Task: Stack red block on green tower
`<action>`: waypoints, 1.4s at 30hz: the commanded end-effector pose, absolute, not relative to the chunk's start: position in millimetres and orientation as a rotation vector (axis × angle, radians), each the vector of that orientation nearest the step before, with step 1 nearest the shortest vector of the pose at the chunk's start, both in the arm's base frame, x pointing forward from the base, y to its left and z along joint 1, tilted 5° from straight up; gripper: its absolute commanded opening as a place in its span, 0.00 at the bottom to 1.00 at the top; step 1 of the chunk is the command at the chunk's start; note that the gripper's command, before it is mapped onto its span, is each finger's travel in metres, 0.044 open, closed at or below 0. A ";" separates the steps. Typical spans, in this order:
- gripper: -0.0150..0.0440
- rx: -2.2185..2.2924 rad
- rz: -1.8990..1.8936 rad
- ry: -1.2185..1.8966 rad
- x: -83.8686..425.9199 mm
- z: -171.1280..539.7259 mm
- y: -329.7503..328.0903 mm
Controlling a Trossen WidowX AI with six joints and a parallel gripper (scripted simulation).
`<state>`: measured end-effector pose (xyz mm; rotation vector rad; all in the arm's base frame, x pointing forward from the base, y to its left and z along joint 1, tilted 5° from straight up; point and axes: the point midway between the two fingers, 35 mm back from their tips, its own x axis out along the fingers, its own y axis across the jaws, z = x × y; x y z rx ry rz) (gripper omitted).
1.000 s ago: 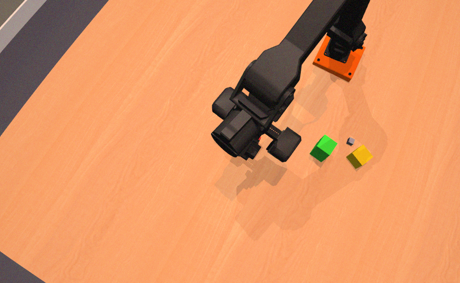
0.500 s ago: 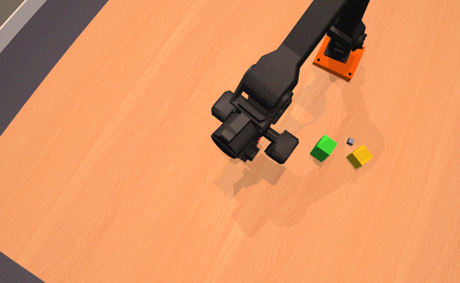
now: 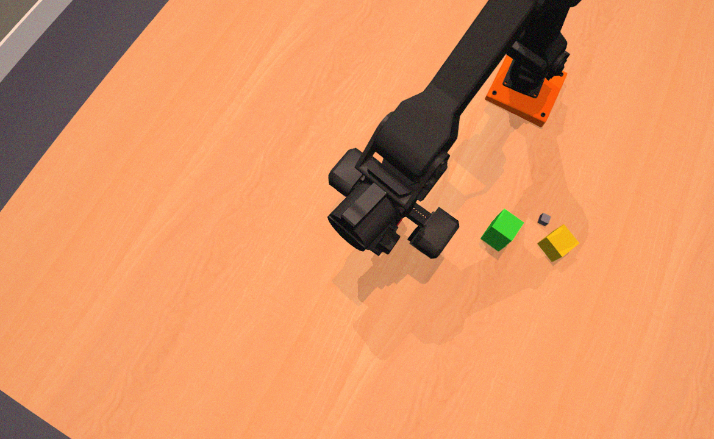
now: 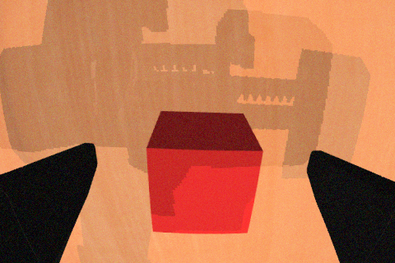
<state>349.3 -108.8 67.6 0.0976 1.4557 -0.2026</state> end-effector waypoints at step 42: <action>0.25 0.099 -0.197 1.466 346.1 81.5 -106.5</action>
